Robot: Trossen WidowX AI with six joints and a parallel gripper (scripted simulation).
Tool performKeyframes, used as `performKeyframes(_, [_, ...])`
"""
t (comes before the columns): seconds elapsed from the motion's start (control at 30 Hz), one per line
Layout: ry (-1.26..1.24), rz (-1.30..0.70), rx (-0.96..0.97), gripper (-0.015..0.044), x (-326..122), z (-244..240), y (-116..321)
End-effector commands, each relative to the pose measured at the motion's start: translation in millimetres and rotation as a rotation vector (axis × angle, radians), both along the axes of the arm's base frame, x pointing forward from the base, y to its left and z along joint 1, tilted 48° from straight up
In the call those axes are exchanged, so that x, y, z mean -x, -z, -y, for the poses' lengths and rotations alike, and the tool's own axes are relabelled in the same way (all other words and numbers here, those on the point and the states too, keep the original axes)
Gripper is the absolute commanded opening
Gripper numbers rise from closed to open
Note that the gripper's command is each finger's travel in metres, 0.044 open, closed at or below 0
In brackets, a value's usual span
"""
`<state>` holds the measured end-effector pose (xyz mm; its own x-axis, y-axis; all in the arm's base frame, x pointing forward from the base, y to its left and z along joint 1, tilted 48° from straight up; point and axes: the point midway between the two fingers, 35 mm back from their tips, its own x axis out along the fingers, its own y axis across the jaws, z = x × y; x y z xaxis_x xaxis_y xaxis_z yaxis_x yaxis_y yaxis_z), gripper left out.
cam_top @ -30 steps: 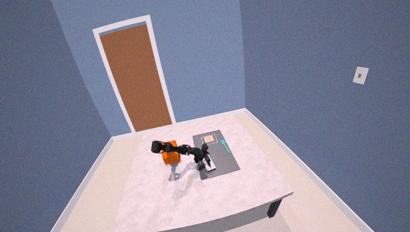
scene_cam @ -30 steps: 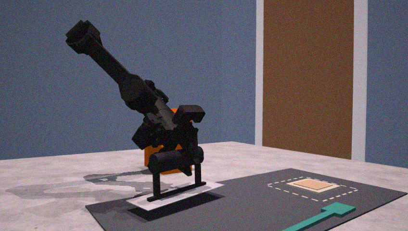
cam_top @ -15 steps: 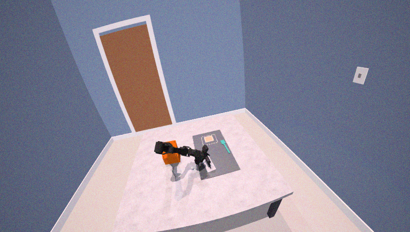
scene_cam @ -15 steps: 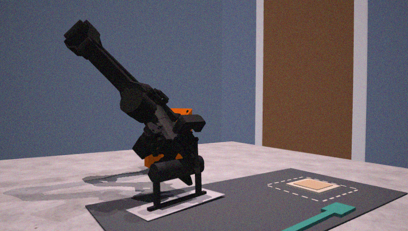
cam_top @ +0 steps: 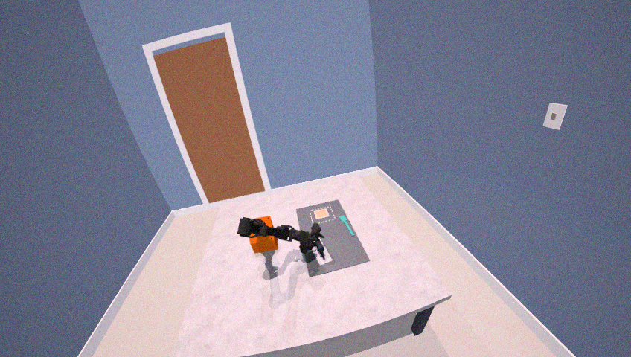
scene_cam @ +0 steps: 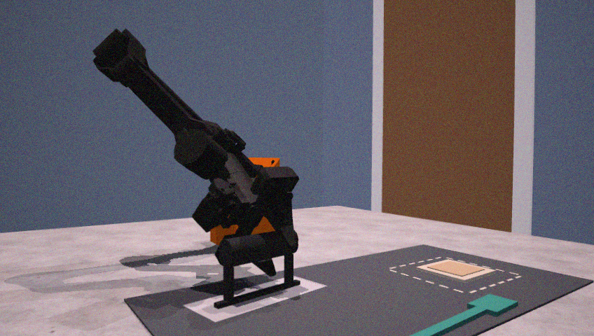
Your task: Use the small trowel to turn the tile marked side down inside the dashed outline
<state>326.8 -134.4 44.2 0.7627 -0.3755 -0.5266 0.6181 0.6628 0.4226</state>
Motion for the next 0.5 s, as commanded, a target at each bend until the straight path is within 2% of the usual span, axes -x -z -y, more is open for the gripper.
performKeyframes(0.0, [-0.003,0.001,-0.001,0.0300,0,0,0])
performKeyframes(0.47, [-0.002,0.000,-0.001,0.0300,17,-9,-15])
